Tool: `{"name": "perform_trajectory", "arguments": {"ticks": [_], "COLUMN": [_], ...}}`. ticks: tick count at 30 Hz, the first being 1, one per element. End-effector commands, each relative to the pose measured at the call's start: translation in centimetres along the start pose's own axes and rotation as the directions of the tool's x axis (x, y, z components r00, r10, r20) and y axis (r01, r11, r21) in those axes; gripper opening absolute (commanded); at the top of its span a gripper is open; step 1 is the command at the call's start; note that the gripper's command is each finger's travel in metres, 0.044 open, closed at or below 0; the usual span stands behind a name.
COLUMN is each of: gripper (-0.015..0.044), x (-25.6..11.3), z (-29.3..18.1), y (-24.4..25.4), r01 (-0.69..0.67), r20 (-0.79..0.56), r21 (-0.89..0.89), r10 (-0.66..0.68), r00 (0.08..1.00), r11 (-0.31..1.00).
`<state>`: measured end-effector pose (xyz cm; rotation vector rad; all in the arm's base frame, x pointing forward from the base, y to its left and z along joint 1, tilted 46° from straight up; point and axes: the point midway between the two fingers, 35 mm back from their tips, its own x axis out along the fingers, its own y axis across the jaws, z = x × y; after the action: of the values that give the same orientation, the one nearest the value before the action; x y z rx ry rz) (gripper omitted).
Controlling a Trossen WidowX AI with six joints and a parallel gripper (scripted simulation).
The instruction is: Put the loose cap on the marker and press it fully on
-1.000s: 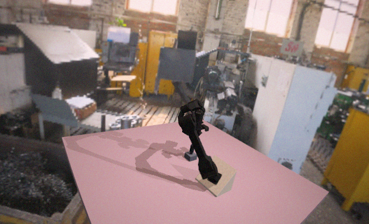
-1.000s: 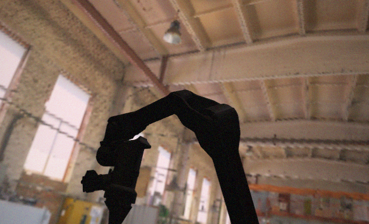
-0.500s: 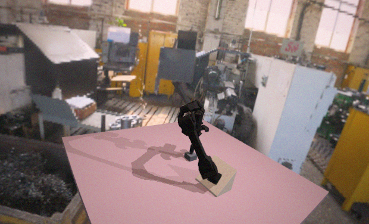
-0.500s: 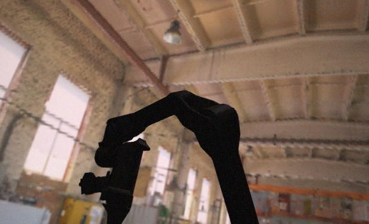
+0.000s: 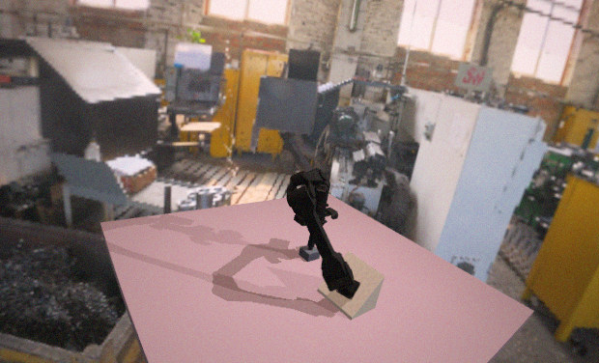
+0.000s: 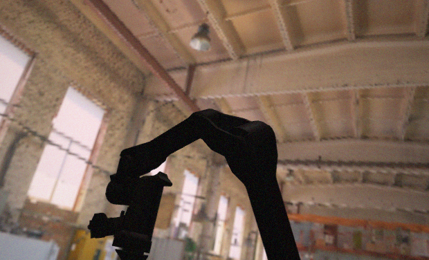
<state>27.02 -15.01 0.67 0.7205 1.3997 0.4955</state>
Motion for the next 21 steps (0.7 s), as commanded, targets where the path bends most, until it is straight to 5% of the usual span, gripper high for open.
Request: {"name": "perform_trajectory", "arguments": {"ticks": [1,14,21], "gripper": [0.0000,0.0000,0.0000], "x": [0.8,0.3,-7.6], "z": [-0.1,0.2,0.2], "y": [0.1,-0.1,-0.2], "r01": [-0.007,0.004,0.013], "r20": [-0.004,0.007,0.038], "r21": [0.007,0.001,0.067], "r10": [0.007,-0.004,-0.016], "r00": [1.000,1.000,0.999], "r11": [1.000,1.000,0.998]}}
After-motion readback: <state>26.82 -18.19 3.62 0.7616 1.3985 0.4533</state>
